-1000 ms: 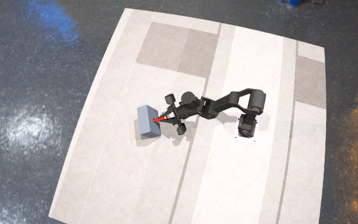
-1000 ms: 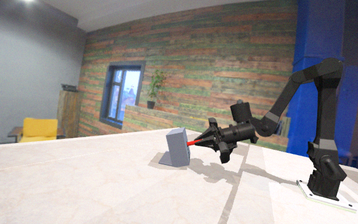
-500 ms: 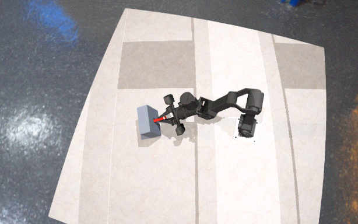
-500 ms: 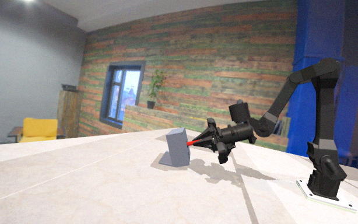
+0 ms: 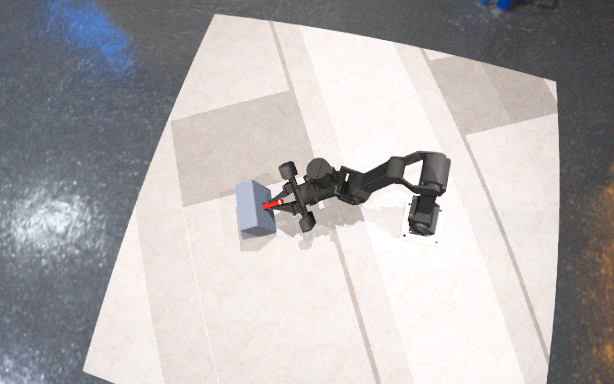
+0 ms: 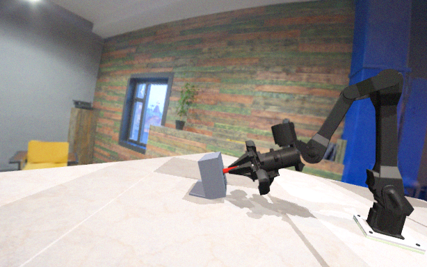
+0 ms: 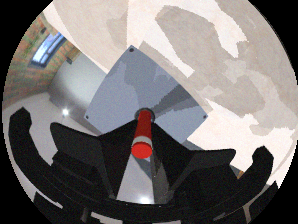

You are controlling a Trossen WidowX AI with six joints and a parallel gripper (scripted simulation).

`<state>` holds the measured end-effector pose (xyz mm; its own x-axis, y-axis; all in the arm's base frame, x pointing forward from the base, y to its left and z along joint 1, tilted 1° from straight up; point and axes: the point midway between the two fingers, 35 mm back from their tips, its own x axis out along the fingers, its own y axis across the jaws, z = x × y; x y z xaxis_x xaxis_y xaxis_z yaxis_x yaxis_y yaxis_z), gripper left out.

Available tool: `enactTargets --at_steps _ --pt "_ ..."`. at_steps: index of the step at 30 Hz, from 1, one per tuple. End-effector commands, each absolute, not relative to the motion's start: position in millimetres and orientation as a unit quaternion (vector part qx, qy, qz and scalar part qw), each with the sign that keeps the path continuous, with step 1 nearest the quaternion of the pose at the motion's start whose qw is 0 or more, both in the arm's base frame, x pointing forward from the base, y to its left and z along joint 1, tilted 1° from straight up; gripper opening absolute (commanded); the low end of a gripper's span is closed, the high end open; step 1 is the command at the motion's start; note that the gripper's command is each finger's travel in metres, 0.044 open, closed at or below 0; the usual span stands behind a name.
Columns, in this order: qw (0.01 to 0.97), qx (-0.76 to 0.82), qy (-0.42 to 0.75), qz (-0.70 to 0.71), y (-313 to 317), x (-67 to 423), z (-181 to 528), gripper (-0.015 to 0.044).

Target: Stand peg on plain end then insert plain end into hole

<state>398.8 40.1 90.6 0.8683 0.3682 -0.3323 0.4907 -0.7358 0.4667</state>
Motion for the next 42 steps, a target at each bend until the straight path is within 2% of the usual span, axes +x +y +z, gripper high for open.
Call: enactTargets --at_steps 1,9,26,42 --pt "0.28 0.926 0.23 -0.107 40 401 92 0.0" --pt "0.28 0.925 0.232 -0.109 40 399 91 0.0" --pt "0.28 0.925 0.232 -0.109 39 397 92 0.044" --pt "0.28 0.925 0.231 -0.109 31 384 100 0.044"
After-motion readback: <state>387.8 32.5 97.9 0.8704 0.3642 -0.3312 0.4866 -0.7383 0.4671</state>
